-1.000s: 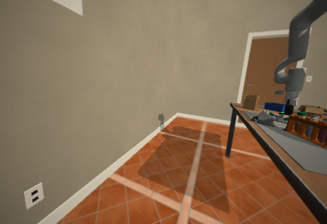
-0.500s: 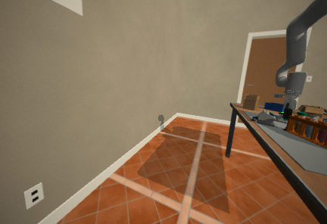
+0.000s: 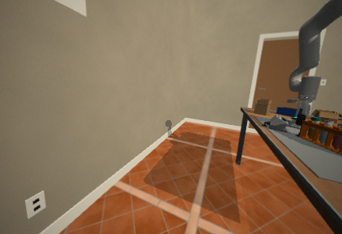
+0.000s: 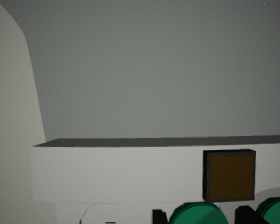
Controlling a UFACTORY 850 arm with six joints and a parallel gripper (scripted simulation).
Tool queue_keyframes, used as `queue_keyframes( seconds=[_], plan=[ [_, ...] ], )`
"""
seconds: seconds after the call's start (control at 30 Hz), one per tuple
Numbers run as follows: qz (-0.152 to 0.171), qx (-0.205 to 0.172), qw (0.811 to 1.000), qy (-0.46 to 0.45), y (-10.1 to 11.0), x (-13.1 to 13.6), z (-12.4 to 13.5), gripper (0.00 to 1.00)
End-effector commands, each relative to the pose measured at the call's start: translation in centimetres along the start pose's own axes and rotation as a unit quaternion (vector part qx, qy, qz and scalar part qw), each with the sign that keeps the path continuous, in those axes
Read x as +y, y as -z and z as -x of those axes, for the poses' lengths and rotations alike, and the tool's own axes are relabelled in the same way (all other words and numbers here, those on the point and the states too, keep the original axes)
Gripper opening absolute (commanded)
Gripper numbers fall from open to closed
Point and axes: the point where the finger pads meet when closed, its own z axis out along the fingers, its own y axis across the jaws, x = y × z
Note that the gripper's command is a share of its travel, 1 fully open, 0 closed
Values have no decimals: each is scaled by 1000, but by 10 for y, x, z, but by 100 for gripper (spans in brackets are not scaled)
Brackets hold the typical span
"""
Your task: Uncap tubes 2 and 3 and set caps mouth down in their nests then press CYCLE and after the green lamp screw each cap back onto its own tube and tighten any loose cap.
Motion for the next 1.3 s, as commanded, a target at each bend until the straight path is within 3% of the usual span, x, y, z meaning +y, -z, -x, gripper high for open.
queue_keyframes(
  seconds=[0.0,0.33,0.37,0.87,1.27],
  plan=[
    [0,1,1000,0,-2,0,-1,46],
    [0,1,1000,0,-3,0,-1,46],
    [0,1,1000,0,-3,0,-1,0],
    [0,1,1000,0,2,0,-1,0],
    [0,1,1000,0,62,0,-1,0]
  ],
)
